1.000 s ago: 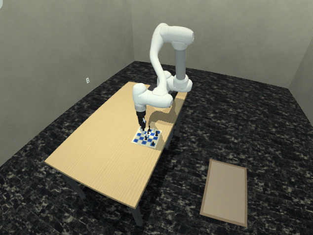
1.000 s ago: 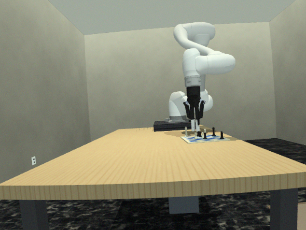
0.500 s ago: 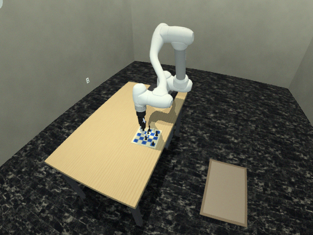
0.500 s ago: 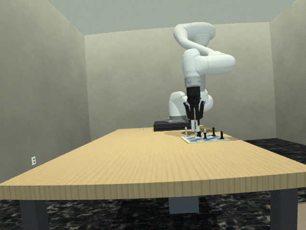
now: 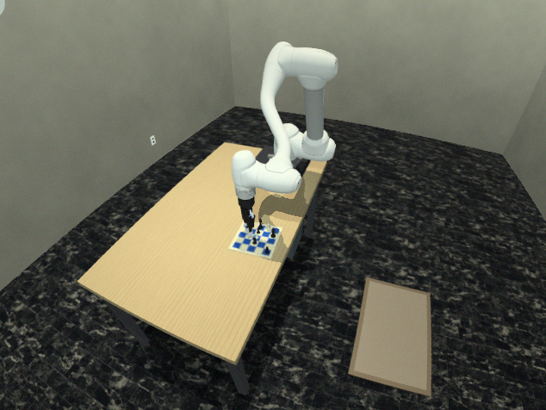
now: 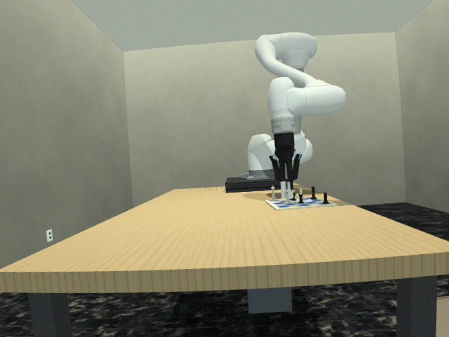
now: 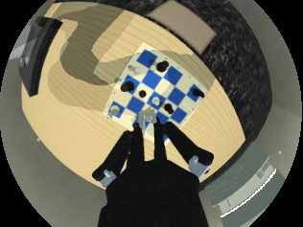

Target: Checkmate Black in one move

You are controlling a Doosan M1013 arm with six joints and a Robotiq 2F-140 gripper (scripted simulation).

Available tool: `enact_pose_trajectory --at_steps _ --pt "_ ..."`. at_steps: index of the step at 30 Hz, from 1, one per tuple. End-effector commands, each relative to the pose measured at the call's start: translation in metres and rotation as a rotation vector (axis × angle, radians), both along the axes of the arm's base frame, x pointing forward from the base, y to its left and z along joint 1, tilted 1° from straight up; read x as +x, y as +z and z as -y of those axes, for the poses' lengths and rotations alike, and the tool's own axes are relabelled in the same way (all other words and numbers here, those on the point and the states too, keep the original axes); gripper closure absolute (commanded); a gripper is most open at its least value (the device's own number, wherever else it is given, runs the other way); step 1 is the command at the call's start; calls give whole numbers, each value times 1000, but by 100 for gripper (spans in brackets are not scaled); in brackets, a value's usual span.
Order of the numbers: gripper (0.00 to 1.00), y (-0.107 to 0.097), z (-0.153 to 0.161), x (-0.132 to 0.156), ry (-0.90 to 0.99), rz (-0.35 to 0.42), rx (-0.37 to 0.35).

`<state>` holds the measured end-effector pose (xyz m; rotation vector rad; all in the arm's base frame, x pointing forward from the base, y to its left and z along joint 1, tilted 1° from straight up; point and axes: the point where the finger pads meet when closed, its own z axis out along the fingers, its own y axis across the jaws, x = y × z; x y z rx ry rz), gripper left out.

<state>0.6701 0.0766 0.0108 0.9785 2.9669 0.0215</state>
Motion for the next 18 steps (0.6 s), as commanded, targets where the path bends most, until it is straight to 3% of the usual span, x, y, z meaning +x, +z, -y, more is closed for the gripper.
enact_pose_trajectory --at_steps 1,18 --pt "78 -4 0 0 0 0 0" --pt "78 -8 0 0 0 0 0"
